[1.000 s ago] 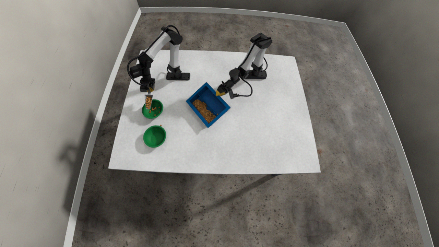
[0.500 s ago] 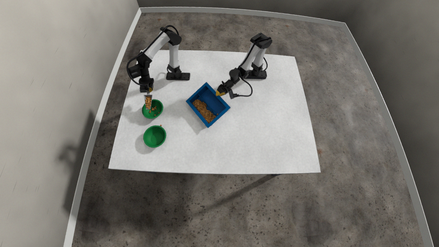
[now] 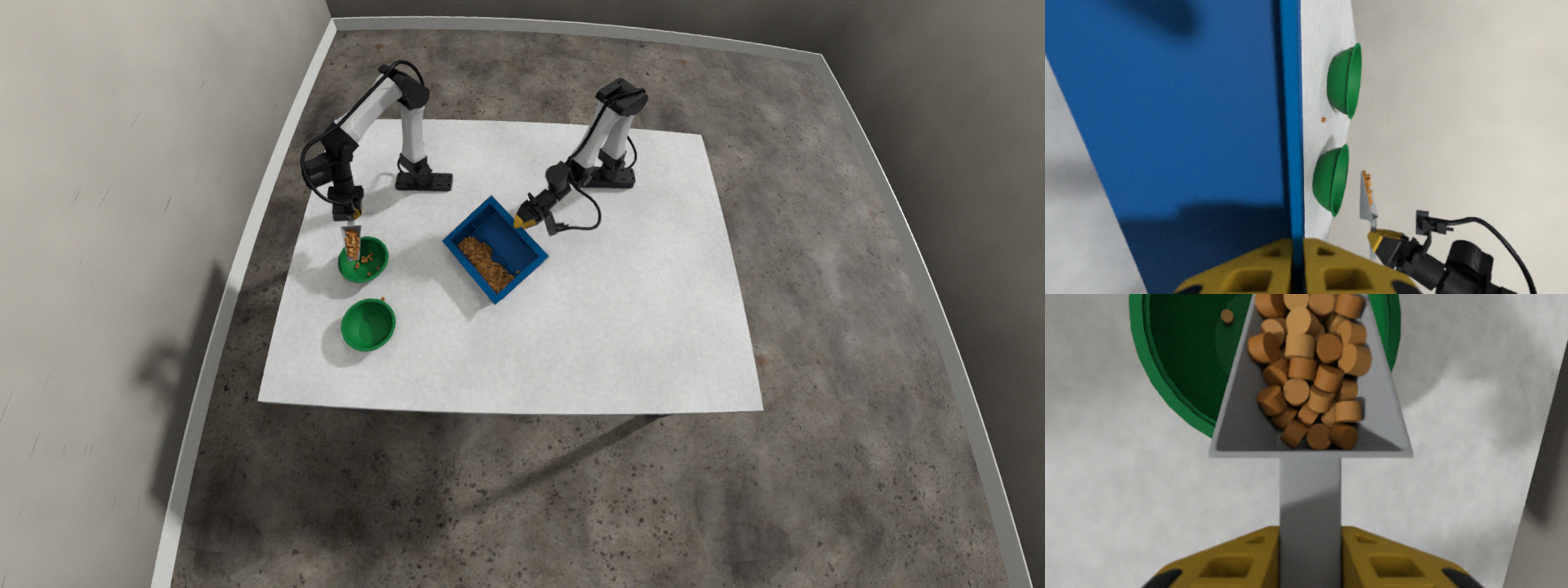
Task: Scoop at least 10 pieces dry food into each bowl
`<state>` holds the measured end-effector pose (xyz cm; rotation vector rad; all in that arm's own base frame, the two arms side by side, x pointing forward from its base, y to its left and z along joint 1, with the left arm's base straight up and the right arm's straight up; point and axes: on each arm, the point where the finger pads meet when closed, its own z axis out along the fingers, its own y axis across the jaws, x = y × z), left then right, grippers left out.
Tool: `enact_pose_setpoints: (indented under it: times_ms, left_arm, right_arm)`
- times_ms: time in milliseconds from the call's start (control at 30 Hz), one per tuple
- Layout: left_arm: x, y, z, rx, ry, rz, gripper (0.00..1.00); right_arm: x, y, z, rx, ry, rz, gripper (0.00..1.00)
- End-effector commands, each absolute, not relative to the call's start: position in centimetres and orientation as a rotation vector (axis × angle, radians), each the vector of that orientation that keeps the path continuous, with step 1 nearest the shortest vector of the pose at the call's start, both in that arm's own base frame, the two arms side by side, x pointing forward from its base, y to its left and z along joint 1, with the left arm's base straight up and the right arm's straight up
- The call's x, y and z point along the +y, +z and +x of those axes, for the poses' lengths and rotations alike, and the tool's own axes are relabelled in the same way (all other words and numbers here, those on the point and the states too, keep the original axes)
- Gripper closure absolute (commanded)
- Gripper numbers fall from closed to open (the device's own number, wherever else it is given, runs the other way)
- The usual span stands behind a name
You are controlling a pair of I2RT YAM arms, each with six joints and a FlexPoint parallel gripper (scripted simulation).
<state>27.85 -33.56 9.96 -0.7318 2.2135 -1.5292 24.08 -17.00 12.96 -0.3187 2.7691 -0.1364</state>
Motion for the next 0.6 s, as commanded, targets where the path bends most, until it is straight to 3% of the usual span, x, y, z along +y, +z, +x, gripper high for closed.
enact_pose_setpoints:
  times_ms: [0, 567]
  left_arm:
    - [-34.63, 12.79, 28.13, 2.147, -1.615, -0.667, 1.00]
    - [-34.63, 12.79, 28.13, 2.147, -1.615, -0.667, 1.00]
  right_arm:
    - [-17.82, 13.62, 24.49, 2.764, -0.168, -0.358, 1.00]
    - [-18.14, 13.96, 24.77, 2.781, -0.183, -0.505, 1.00]
